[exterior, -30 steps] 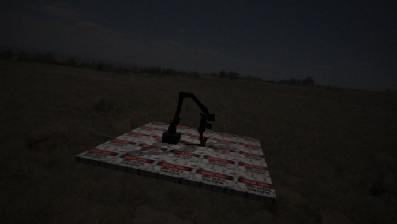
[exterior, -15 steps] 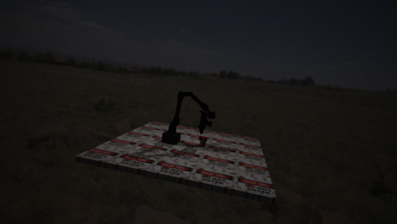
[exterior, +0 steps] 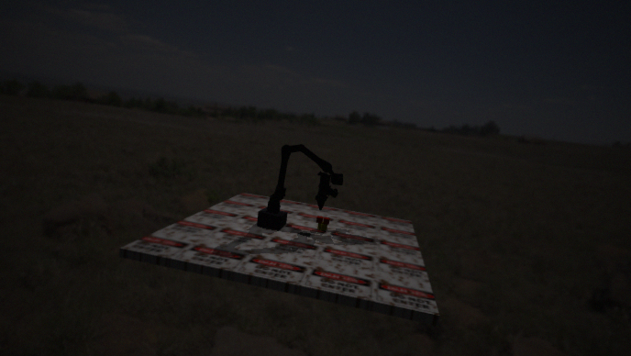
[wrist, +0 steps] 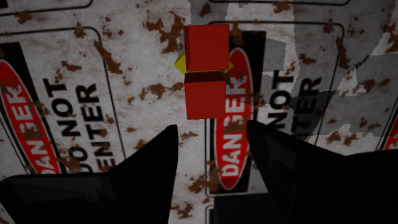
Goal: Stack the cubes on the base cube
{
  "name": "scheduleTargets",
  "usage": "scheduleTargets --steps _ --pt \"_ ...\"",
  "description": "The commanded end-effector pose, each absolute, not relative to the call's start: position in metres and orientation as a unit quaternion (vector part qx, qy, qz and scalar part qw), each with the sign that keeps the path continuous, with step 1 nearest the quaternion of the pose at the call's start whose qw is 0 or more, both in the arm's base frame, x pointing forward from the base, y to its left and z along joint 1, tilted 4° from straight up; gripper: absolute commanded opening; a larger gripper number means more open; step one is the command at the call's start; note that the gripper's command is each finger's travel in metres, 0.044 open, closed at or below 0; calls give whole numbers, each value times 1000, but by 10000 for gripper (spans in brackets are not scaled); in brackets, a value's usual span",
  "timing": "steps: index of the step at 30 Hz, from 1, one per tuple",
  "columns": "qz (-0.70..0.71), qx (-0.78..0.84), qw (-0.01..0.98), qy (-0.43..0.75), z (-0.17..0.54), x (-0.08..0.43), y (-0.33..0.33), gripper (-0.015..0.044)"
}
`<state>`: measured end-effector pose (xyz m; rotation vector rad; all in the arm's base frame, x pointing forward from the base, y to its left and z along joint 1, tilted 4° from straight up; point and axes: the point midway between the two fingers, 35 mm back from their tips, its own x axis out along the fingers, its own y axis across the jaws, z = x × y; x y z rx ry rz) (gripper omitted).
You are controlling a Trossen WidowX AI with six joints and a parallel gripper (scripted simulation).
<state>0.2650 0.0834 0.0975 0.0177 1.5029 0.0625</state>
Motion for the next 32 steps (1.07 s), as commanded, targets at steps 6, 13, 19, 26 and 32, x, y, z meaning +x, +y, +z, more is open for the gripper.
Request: scheduleTargets --steps 6,13,19,26,32 --pt "28 8 731 682 104 265 83 336" --pt "30 10 729 684 106 253 154 400" --pt "32 12 729 684 109 237 198 400" --pt "32 12 729 684 109 237 198 400" --pt "32 12 729 684 109 237 198 400"
